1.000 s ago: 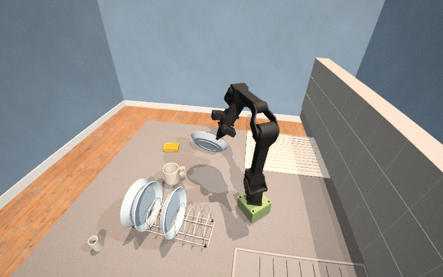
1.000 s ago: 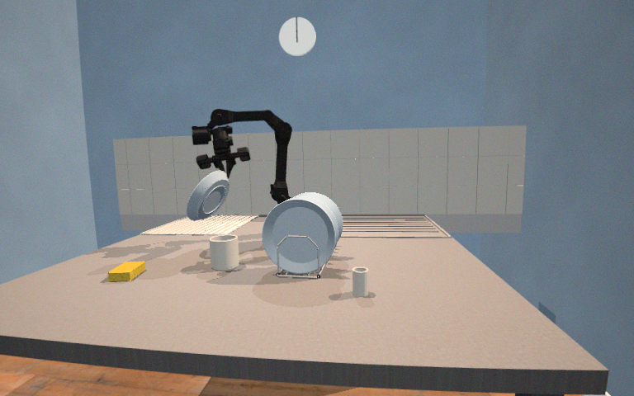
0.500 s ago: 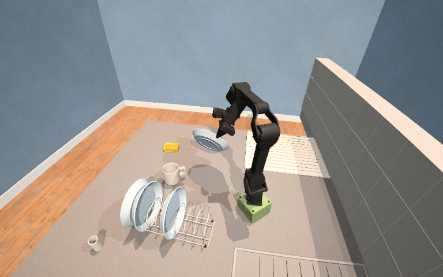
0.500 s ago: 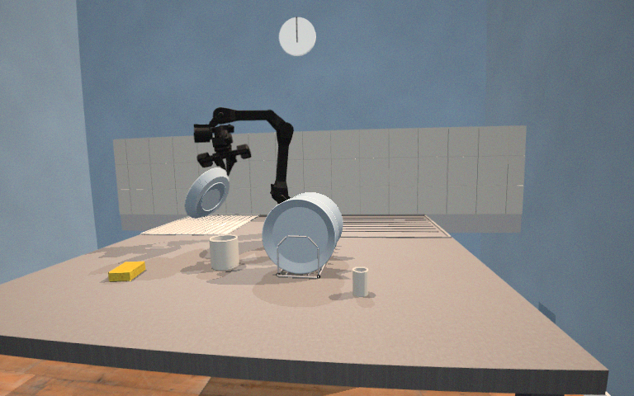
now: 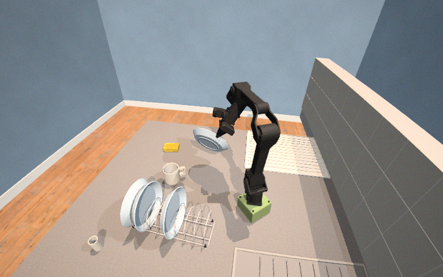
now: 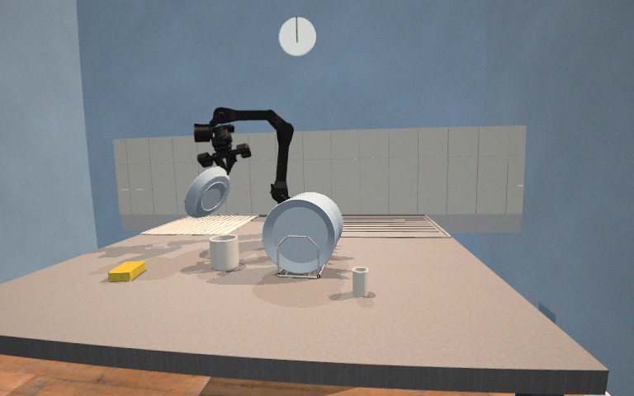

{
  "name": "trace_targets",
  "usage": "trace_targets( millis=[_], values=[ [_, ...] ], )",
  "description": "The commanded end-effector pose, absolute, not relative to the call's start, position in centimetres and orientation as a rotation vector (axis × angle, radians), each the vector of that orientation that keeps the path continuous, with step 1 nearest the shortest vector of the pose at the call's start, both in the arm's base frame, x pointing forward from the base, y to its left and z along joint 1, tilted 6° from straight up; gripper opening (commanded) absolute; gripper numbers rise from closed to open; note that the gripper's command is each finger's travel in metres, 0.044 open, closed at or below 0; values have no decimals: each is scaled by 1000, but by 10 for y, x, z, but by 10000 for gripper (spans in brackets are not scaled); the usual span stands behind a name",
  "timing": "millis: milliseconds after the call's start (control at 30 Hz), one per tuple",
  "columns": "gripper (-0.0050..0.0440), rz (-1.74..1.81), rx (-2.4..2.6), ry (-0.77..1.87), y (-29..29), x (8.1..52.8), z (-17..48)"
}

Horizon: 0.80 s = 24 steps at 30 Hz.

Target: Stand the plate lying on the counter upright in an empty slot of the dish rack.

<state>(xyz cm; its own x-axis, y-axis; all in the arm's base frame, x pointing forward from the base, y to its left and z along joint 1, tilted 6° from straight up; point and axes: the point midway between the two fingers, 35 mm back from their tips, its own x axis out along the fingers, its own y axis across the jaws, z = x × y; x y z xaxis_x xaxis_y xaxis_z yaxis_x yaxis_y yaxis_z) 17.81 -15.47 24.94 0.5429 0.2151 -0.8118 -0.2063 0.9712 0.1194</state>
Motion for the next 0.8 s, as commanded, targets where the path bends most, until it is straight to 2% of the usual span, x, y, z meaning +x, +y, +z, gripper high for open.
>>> trace_targets(
  millis=[0,500,767],
  values=[
    [0,228,42,937,-153,179,254],
    [0,17,455,841,-151,174,268],
    [0,9,474,836,-151,174,269]
  ],
)
